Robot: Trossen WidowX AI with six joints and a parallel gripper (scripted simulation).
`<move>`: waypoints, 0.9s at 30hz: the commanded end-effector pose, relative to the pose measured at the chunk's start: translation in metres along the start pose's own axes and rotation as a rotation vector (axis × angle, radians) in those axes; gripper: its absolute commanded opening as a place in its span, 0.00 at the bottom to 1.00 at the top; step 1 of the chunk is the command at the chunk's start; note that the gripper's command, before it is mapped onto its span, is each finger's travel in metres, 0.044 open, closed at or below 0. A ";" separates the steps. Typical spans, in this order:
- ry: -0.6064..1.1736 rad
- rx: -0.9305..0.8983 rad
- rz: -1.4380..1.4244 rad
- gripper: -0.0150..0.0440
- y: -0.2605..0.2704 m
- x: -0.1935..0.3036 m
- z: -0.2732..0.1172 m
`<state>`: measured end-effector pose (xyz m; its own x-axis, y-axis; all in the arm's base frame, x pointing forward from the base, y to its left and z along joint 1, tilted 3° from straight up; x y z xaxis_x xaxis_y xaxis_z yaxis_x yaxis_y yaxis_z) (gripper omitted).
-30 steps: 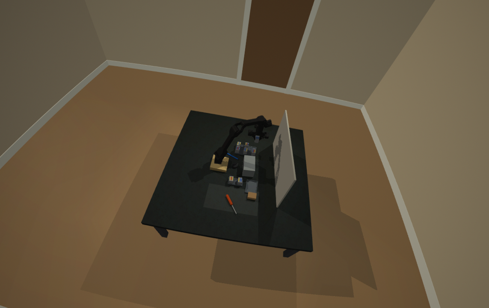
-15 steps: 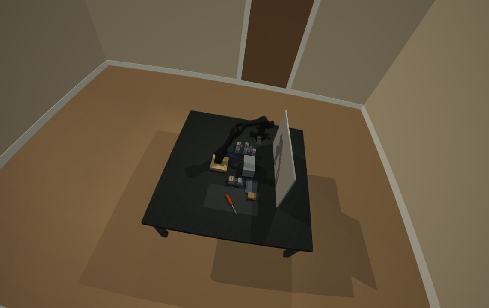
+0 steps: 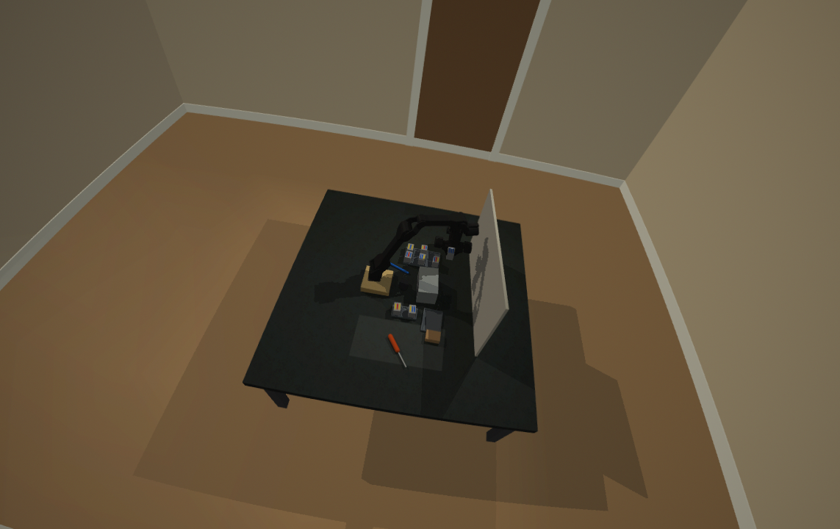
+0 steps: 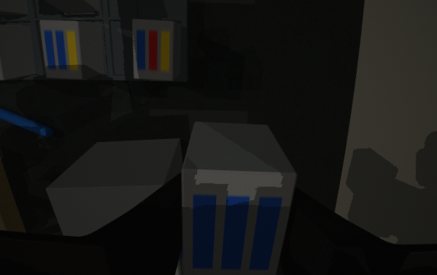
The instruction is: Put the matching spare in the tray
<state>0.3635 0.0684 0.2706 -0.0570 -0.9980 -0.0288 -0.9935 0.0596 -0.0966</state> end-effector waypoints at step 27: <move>0.021 -0.011 -0.035 0.25 0.004 0.192 -0.002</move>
<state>0.3558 -0.1016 0.2676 -0.0321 -0.9995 -0.0008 -0.9954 0.0320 -0.0902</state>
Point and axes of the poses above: the point midway between the two fingers, 35 mm back from their tips, its own z axis out along the fingers, its own y axis across the jaws, x = y × z, the point moved 7 cm from there along -z, back along the fingers, and after that the axes turned 5 degrees about -z, right-handed, at the moved point
